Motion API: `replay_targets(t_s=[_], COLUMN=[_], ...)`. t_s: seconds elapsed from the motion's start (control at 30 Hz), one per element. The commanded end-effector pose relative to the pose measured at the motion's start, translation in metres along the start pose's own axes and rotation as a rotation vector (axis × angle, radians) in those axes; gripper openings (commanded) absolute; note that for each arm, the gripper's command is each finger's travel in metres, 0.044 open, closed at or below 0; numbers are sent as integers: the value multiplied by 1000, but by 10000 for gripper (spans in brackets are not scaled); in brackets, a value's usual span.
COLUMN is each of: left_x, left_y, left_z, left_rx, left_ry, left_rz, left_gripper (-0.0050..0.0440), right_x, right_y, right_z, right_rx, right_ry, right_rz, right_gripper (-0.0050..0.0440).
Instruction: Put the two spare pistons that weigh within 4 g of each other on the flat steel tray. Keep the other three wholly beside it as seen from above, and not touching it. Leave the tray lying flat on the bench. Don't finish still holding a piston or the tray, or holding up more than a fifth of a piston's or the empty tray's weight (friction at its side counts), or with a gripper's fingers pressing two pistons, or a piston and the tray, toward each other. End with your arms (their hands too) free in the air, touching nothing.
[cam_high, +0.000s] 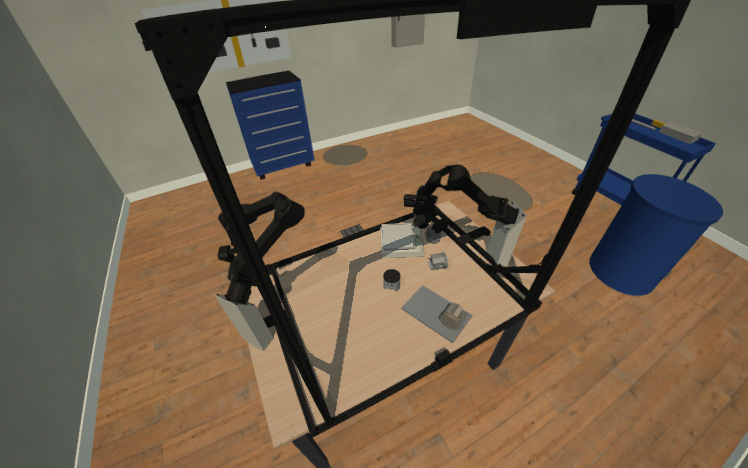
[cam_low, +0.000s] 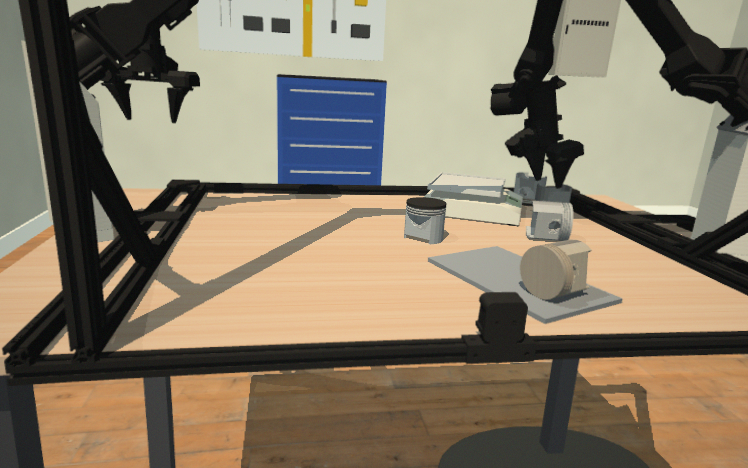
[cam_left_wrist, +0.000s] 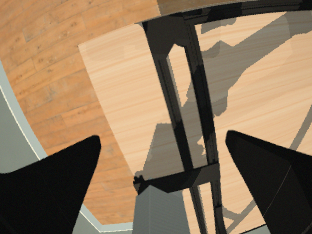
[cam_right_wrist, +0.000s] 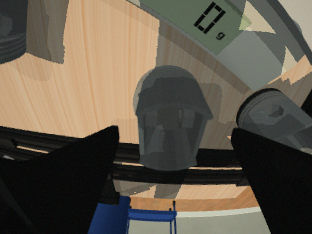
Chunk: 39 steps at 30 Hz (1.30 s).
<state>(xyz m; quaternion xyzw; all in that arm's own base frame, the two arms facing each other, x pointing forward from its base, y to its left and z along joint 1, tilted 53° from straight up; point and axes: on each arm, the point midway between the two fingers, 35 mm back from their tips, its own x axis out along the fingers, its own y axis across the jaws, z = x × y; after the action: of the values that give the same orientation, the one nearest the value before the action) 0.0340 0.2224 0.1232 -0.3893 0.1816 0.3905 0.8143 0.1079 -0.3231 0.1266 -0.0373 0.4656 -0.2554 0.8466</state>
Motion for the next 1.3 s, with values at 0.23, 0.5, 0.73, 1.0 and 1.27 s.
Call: replay_targets(t_s=[0.23, 0.5, 0.73, 1.0, 1.27], left_x=[0, 0, 0, 0, 0], left_y=[0, 0, 0, 0, 0], left_z=[0, 0, 0, 0, 0], left_rx=[0, 0, 0, 0, 0], left_ry=[0, 0, 0, 0, 0], left_rz=[-1, -1, -1, -1, -1], left_gripper=[440, 440, 440, 440, 440], right_x=[20, 32, 44, 54, 54], right_y=[2, 2, 2, 2, 2], right_z=[-3, -3, -3, -3, -4], right_rx=[9, 9, 9, 9, 10], right_ry=[12, 12, 12, 12, 14], right_rz=[8, 8, 8, 8, 9], right_gripper=[378, 378, 378, 378, 158])
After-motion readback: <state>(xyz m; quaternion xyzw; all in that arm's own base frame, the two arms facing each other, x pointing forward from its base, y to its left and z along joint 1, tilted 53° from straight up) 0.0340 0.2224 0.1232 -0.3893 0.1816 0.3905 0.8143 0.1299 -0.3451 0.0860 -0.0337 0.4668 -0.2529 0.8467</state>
